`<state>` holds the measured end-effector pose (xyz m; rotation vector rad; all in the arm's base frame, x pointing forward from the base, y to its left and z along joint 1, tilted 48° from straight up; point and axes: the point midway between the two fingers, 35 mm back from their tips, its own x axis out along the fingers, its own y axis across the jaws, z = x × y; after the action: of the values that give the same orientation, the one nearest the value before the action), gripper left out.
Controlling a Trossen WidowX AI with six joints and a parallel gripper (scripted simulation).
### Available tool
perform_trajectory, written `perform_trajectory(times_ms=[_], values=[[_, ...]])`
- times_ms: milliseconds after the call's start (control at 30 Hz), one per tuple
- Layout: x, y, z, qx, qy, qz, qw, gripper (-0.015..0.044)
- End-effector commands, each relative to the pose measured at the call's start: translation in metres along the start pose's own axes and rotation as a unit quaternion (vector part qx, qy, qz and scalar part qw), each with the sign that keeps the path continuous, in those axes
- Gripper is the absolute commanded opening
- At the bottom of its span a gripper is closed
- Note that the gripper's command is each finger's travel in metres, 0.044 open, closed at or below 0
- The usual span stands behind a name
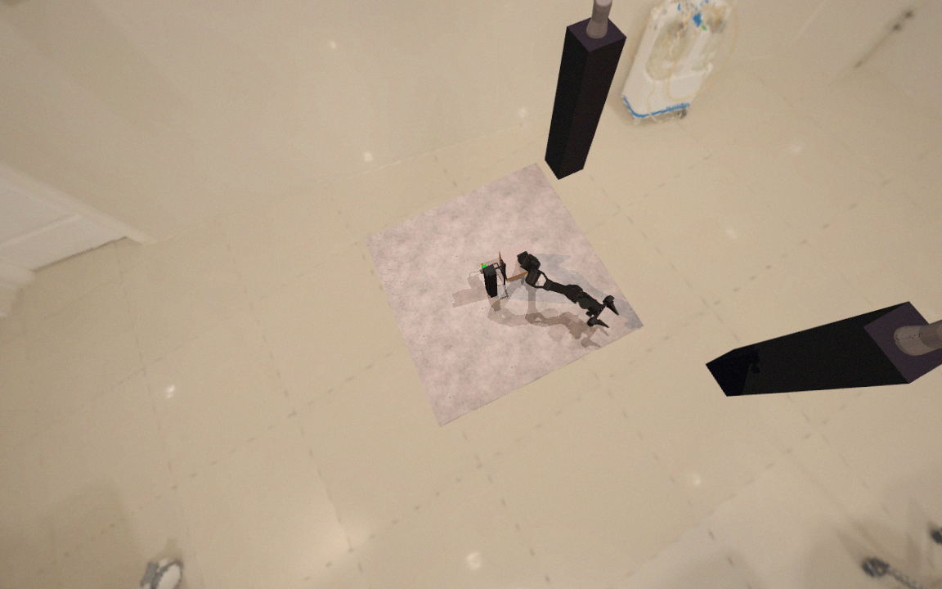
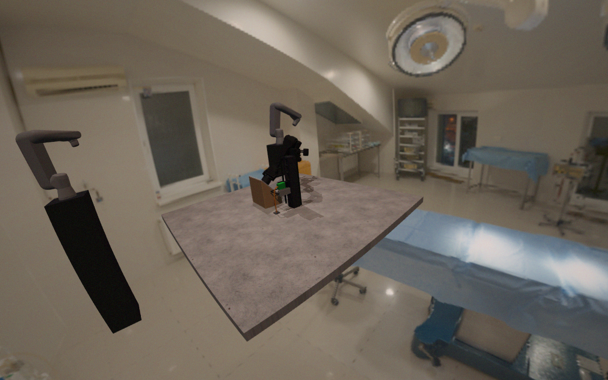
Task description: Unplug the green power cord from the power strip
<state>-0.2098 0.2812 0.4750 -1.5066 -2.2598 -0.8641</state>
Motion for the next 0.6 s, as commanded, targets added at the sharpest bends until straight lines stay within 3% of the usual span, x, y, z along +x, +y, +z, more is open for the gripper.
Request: perform_trajectory(times_ms=[0, 267, 567], values=[[0.0, 0.001, 0.001, -0.002, -0.001, 0.001, 1.0, 0.0374], [0.003, 0.046, 0.042, -0.137, -0.066, 0.039, 0.988, 0.0164], [-0.003, 0.134, 0.106, -0.338, -0.191, 0.078, 0.918, 0.016]])
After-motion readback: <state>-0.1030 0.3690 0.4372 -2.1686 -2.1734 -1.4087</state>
